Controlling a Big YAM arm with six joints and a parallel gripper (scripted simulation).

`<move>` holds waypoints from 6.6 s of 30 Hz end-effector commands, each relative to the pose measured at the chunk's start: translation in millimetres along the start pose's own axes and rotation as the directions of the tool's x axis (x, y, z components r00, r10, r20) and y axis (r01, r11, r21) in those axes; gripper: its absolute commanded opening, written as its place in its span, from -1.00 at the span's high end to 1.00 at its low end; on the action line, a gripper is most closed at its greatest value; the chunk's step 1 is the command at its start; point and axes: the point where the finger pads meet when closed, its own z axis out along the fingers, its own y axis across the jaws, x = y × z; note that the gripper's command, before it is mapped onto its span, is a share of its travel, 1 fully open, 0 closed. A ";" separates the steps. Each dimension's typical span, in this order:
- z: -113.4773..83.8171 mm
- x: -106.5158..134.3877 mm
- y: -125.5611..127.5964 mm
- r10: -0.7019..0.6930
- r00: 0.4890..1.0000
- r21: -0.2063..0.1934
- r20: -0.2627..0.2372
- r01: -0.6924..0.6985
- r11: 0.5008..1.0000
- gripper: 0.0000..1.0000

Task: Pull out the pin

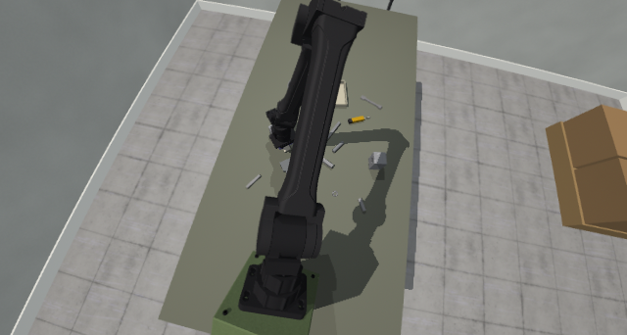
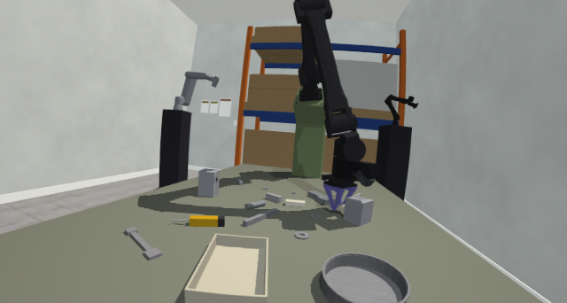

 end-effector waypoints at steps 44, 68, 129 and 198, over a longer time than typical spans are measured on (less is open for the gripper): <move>14.7 28.2 -5.1 0.003 1.000 -0.002 -0.028 -0.003 1.000 1.00; 16.8 37.5 -3.8 0.003 0.999 -0.007 -0.037 -0.003 1.000 1.00; 23.8 55.4 -1.9 0.003 0.998 -0.012 -0.061 -0.004 1.000 1.00; 34.6 74.2 2.7 0.005 1.000 -0.022 -0.028 -0.006 1.000 1.00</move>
